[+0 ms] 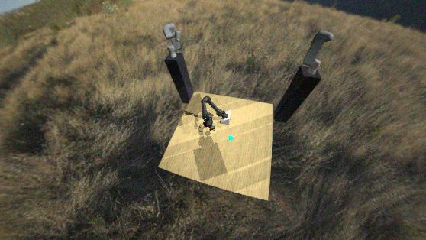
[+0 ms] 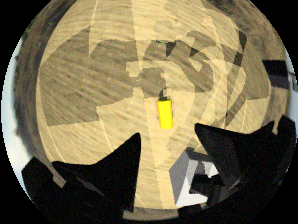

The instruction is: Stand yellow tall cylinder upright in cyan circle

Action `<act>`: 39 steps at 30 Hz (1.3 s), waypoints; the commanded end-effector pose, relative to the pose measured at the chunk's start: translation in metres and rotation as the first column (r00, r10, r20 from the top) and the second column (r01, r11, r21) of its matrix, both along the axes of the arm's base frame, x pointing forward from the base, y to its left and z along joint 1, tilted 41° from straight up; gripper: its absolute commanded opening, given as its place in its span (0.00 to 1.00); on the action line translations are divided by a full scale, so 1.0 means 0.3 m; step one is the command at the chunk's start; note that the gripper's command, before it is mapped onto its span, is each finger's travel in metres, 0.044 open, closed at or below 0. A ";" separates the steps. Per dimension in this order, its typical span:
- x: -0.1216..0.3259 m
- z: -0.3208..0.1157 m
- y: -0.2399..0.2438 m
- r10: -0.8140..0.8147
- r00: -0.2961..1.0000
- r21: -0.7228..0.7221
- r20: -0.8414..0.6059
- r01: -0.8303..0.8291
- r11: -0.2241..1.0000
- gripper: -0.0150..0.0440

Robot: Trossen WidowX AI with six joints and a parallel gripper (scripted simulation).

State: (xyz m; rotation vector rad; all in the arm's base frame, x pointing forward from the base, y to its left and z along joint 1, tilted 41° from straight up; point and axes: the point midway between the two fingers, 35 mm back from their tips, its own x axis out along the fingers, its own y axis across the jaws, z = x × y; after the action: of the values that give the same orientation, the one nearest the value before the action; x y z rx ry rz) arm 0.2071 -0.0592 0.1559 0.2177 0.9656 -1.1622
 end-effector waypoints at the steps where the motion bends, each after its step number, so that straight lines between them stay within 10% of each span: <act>1: -0.030 0.010 -0.048 -0.016 1.000 0.023 -0.022 0.016 1.000 0.78; 24: -0.017 -0.262 -0.292 -0.016 1.000 0.016 -0.020 0.016 1.000 0.78; 32: -0.017 -0.262 -0.292 -0.016 1.000 0.016 -0.020 0.016 1.000 0.43; 39: -0.014 -0.252 -0.282 -0.016 1.000 0.019 -0.019 0.016 1.000 0.43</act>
State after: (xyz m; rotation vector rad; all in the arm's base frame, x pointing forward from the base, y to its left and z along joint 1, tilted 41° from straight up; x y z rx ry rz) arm 0.2026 -0.1467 0.0792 0.2304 0.9852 -1.1755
